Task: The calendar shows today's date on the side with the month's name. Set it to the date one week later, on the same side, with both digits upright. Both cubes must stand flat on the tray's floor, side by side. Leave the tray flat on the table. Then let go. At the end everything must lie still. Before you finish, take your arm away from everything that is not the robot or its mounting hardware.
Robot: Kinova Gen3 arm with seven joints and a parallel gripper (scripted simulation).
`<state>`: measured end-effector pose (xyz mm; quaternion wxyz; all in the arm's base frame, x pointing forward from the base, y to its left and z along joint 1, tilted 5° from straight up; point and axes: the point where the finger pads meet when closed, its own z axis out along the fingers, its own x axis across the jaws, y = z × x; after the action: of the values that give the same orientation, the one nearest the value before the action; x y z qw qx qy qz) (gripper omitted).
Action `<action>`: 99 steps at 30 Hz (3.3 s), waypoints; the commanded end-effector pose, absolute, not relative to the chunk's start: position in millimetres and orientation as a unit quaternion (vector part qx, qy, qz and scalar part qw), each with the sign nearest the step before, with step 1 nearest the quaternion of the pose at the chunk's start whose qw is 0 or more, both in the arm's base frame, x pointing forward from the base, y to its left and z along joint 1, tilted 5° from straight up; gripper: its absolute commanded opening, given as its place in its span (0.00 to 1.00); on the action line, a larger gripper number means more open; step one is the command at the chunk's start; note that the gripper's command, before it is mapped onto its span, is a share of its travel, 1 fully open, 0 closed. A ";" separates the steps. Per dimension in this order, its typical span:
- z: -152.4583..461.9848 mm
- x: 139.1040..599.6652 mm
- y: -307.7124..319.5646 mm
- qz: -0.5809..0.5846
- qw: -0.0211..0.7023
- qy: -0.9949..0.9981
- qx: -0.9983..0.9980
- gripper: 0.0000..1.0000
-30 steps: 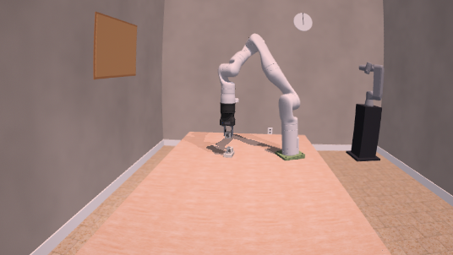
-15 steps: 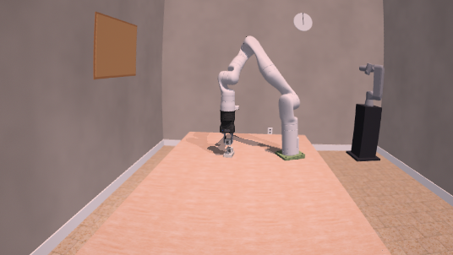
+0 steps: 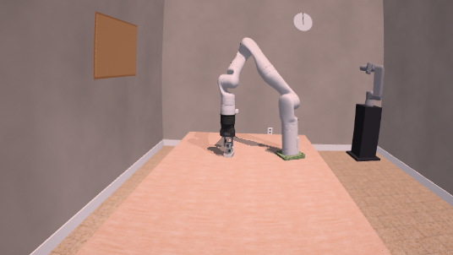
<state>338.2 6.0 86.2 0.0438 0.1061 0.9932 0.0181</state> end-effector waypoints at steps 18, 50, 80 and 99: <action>86.3 338.3 6.8 0.018 0.044 0.993 0.105 0.60; 81.7 338.7 7.0 0.018 0.044 0.993 0.105 0.60; 61.8 340.6 7.5 0.018 0.044 0.993 0.105 0.60; 60.5 340.7 7.5 0.018 0.044 0.993 0.105 0.60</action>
<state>340.3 7.5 60.1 0.0433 0.1052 0.9933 0.0185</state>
